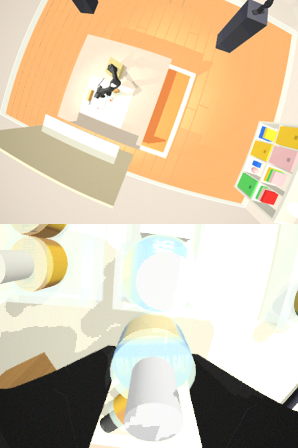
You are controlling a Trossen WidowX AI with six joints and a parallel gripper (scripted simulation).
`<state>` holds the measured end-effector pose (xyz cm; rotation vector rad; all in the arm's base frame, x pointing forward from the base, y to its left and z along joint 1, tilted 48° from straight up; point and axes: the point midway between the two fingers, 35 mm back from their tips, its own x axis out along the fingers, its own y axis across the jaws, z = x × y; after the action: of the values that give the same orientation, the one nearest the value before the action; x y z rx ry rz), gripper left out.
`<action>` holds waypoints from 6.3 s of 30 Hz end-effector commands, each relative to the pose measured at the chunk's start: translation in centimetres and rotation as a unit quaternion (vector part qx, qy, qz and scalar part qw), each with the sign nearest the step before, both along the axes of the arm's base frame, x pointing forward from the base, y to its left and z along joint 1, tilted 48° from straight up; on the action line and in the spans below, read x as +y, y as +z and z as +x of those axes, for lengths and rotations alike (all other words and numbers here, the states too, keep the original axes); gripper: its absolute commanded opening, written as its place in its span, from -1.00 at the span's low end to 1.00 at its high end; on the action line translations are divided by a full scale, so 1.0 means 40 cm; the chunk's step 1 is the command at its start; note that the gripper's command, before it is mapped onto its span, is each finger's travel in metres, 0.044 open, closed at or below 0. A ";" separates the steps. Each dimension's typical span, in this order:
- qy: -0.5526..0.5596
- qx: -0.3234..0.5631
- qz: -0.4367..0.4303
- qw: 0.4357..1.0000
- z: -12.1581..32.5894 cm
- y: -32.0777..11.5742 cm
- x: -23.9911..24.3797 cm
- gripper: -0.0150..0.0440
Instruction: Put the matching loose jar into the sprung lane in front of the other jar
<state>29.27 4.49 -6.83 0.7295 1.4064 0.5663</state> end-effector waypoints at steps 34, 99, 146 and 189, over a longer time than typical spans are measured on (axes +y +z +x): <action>-0.002 0.000 0.002 1.000 0.043 0.001 -0.003 -0.49; -0.002 0.000 0.002 1.000 0.112 0.013 -0.013 -0.49; -0.002 -0.001 0.002 1.000 0.128 0.015 -0.019 -0.49; -0.002 -0.001 0.002 1.000 0.139 0.016 -0.020 -0.49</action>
<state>34.04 3.92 -6.49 0.7397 1.4284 0.5622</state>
